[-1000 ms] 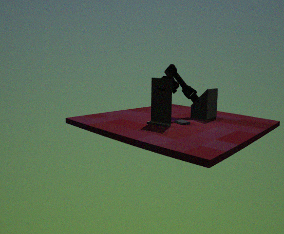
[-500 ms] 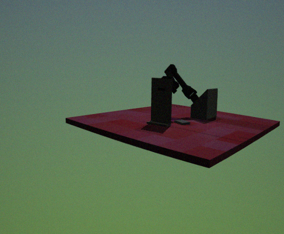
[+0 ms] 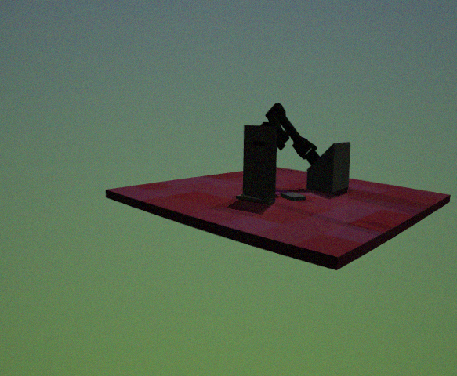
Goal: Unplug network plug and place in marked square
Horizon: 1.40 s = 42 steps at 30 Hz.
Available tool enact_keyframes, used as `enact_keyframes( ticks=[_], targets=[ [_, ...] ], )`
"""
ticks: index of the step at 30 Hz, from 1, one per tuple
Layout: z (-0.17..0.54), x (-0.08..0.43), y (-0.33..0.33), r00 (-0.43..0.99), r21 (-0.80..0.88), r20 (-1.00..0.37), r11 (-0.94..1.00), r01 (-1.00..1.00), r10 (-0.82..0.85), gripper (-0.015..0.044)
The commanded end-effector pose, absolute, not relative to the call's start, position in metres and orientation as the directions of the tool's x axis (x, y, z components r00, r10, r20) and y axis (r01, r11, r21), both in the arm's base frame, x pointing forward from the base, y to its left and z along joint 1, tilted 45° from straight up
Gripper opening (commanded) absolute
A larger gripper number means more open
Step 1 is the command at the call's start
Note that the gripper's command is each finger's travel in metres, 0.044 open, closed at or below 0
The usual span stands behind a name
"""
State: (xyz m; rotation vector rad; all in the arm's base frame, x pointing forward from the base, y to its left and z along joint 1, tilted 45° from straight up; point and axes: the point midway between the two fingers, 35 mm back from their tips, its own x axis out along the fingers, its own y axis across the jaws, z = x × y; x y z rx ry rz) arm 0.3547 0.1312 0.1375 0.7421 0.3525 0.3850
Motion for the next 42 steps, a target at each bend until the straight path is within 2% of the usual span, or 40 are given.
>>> enact_keyframes(
  ticks=[1, 42],
  targets=[
    [0.137, 0.352, 0.13, 0.873, 0.71, -0.175, 0.673, -0.208, 0.455, 0.0],
    [0.138, 0.334, 0.122, 0.873, 0.71, -0.176, 0.673, -0.207, 0.454, 0.0]
  ],
)
